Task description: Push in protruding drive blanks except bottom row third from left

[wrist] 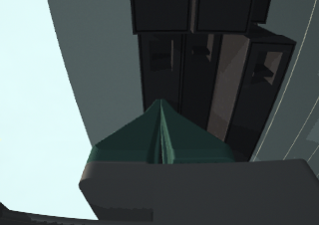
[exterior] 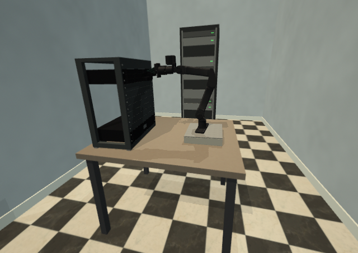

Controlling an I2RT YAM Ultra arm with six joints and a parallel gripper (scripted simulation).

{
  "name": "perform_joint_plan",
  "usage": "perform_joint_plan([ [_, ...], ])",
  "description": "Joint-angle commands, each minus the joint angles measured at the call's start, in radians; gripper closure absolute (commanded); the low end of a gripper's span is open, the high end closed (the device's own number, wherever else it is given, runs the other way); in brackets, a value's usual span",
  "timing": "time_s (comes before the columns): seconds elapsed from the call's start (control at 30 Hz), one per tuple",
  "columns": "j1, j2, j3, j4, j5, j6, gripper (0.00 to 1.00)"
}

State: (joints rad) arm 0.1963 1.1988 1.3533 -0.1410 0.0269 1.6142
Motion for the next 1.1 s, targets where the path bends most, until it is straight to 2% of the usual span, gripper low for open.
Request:
perform_joint_plan([
  [0.0,0.014,0.023,0.033,0.011,-0.009,-0.015,1.0],
  [0.67,0.017,0.038,0.04,0.004,-0.006,-0.015,1.0],
  [0.87,0.02,0.046,0.042,0.033,-0.003,-0.015,1.0],
  [1.07,0.02,0.047,0.043,0.01,-0.003,-0.015,1.0],
])
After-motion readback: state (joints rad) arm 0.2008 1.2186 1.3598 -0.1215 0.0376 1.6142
